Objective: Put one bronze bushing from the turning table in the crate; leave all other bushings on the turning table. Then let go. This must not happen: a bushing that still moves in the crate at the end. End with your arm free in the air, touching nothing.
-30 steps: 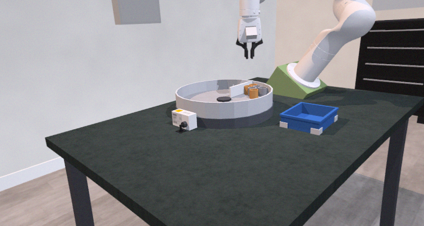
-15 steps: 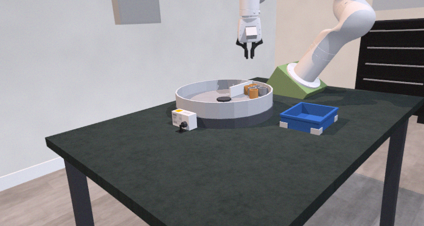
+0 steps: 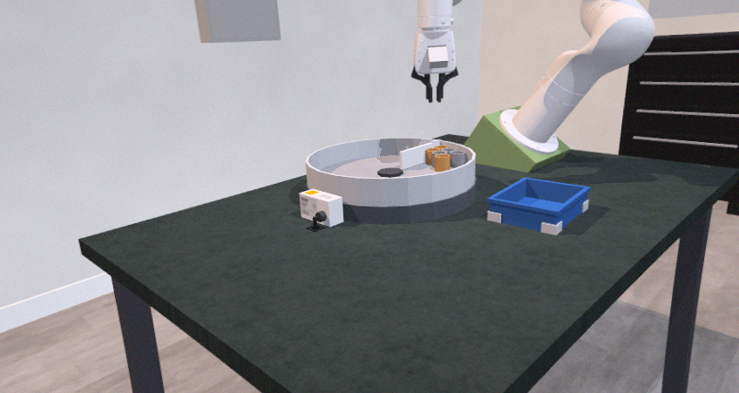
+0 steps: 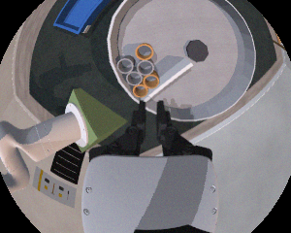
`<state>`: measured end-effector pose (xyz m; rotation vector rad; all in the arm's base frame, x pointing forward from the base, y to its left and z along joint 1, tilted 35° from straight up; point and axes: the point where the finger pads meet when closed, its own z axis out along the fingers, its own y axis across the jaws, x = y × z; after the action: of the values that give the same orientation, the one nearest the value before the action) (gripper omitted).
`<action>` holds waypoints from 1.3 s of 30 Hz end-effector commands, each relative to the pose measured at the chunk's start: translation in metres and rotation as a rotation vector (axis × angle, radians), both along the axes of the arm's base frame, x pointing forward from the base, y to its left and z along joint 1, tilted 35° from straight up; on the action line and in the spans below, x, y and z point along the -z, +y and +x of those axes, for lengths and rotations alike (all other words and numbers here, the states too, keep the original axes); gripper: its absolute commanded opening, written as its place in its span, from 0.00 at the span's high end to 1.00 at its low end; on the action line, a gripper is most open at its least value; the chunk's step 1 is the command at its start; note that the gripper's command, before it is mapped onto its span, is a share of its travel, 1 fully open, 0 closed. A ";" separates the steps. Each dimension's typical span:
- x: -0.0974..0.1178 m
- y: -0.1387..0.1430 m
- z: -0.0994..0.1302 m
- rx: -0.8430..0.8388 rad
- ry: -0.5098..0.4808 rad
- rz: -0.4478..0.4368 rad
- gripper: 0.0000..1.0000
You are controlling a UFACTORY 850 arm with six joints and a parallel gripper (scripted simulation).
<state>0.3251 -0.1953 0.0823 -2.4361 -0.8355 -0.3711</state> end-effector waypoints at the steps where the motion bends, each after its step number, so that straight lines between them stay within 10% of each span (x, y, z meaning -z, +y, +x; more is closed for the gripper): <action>1: 0.000 -0.001 0.000 0.000 -0.001 -0.001 0.85; 3: 0.000 -0.001 0.000 0.000 -0.001 -0.001 0.85; 4: 0.000 0.000 0.001 0.000 -0.001 -0.001 0.53; 16: 0.046 0.080 0.036 0.000 0.003 -0.004 0.53; 39: 0.046 0.083 0.039 0.000 -0.001 -0.001 0.53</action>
<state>0.3631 -0.1121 0.0361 -2.4368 -0.8357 -0.3700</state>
